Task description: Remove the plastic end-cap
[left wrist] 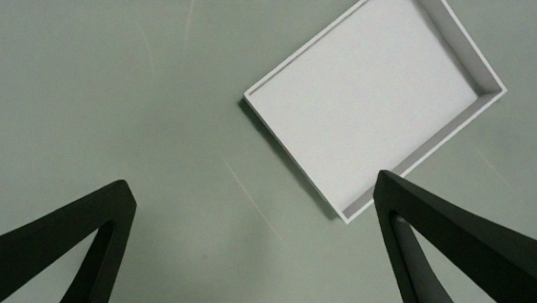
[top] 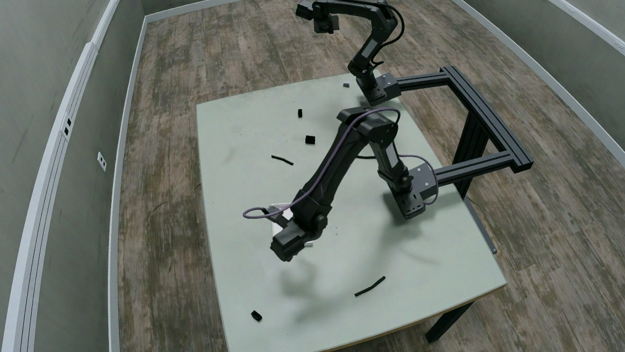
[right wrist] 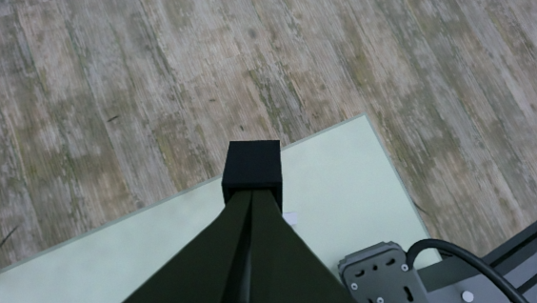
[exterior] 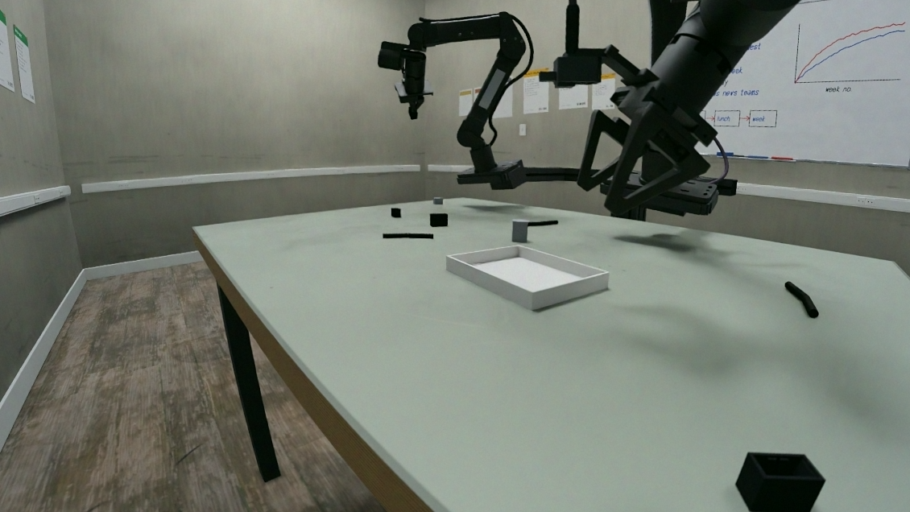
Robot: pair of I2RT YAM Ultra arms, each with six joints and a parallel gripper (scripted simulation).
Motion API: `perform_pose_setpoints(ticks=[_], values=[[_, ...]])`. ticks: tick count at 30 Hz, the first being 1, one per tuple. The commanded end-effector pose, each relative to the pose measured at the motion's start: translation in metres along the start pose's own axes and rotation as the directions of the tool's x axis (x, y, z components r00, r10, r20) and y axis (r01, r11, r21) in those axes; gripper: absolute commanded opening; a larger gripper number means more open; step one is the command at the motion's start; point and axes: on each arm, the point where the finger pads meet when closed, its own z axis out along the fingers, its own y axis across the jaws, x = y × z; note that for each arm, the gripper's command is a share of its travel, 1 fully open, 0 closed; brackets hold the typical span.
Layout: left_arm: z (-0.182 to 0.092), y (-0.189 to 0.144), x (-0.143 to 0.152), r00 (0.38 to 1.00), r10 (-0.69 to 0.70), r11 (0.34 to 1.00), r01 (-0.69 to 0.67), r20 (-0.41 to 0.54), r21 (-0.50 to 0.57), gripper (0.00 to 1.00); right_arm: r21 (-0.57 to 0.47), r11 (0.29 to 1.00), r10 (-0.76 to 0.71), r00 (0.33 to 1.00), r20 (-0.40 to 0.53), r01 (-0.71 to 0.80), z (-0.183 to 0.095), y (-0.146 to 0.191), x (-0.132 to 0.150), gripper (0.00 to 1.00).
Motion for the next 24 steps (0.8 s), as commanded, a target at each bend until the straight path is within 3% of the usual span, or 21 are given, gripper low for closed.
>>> perform_pose_setpoints(ticks=[1,18,24], values=[[-0.005,0.004,-0.004,1.000,0.012,1.000,-0.012,0.008,-0.018,1.00,-0.007,1.000,0.011,1.000,0.009,-0.011,-0.002,0.000,-0.003,0.00],[-0.005,0.004,-0.004,1.000,0.012,1.000,-0.012,0.008,-0.018,1.00,-0.007,1.000,0.011,1.000,0.009,-0.011,-0.002,0.000,-0.003,0.00],[-0.048,0.008,-0.023,0.998,0.061,0.995,-0.059,0.033,-0.075,1.00,-0.007,1.000,0.011,1.000,0.009,-0.011,-0.002,0.000,-0.003,0.00]])
